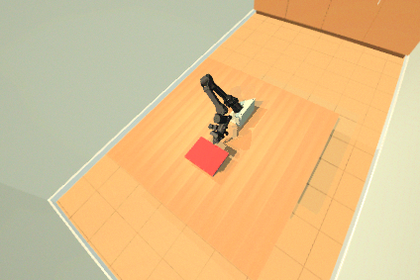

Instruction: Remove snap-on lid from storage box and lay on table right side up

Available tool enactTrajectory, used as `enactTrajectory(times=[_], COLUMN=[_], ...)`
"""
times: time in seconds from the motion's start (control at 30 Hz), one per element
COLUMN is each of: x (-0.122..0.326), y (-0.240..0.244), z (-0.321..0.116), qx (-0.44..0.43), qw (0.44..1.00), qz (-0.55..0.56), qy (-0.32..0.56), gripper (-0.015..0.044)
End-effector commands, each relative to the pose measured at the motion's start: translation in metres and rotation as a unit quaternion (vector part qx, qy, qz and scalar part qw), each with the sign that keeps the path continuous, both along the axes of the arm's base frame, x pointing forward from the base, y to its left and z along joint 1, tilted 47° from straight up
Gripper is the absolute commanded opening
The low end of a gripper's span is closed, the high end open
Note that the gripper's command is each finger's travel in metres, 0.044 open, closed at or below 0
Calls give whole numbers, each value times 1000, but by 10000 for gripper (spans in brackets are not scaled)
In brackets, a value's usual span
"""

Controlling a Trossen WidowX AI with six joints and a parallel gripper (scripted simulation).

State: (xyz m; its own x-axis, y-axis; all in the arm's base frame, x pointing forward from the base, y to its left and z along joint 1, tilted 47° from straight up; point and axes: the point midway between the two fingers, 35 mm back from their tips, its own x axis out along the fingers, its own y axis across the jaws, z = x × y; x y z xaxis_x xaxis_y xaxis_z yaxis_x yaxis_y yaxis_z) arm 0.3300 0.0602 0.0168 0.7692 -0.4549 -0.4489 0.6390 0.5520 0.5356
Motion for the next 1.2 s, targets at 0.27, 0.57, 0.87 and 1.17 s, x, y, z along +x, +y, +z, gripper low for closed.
enactTrajectory(times=[0.27, 0.57, 0.87, 1.17], x=[15, 20, 20, 19], y=[-10, -15, -15, -15], z=[-8, -11, -11, -11], qx=[-2, -3, -3, -4], qw=[1000, 1000, 1000, 1000], qz=[3, 3, 3, 1], qy=[-2, -3, -3, -4], gripper=[235, 176, 116, 0])
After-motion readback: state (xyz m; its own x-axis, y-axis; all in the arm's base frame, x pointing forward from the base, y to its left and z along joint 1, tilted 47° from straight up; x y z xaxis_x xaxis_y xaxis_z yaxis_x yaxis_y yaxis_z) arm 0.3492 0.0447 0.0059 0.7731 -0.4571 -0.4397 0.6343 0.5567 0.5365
